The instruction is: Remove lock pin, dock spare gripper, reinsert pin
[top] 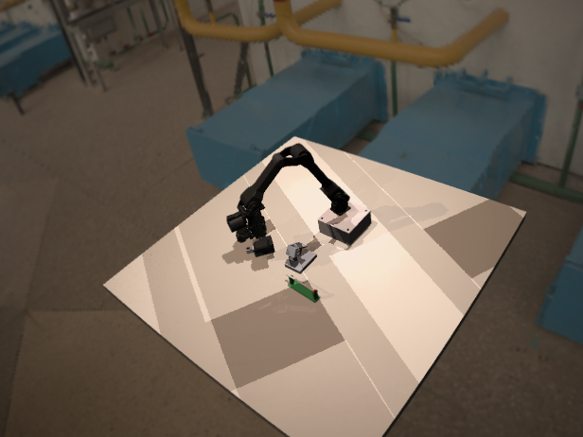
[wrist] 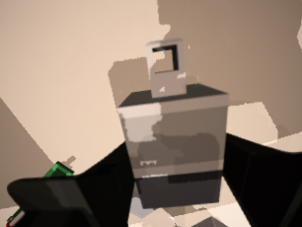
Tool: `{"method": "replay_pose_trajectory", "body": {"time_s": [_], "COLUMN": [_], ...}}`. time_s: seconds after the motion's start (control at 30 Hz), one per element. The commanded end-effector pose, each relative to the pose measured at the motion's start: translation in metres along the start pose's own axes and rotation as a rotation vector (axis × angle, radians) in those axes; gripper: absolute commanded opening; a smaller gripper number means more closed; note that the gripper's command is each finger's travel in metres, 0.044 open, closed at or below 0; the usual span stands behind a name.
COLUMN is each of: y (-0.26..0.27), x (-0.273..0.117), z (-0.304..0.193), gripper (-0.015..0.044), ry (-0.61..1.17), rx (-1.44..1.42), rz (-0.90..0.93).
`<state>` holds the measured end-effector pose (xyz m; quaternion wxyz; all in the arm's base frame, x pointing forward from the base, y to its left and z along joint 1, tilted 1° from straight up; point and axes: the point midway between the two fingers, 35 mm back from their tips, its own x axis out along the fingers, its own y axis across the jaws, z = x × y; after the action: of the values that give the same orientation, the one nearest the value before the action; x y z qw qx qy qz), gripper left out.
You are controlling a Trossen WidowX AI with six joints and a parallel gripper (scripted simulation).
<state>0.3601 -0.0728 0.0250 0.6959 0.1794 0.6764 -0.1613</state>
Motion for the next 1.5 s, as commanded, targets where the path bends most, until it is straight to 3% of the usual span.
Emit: {"method": "replay_pose_trajectory", "body": {"time_s": [0.0,0.23,1.27,1.47], "y": [0.000,-0.001,-0.001,-0.001], "x": [-0.003,-0.003,0.045,0.042], "z": [0.000,-0.002,-0.002,-0.003], "gripper": [0.0000,0.0000,0.0000,0.0157], "ry": [-0.012,-0.012,-0.011,-0.007], "rx": [-0.103,-0.260,-0.264,-0.258], "rz": [0.003,0.002,0.002,0.001]}}
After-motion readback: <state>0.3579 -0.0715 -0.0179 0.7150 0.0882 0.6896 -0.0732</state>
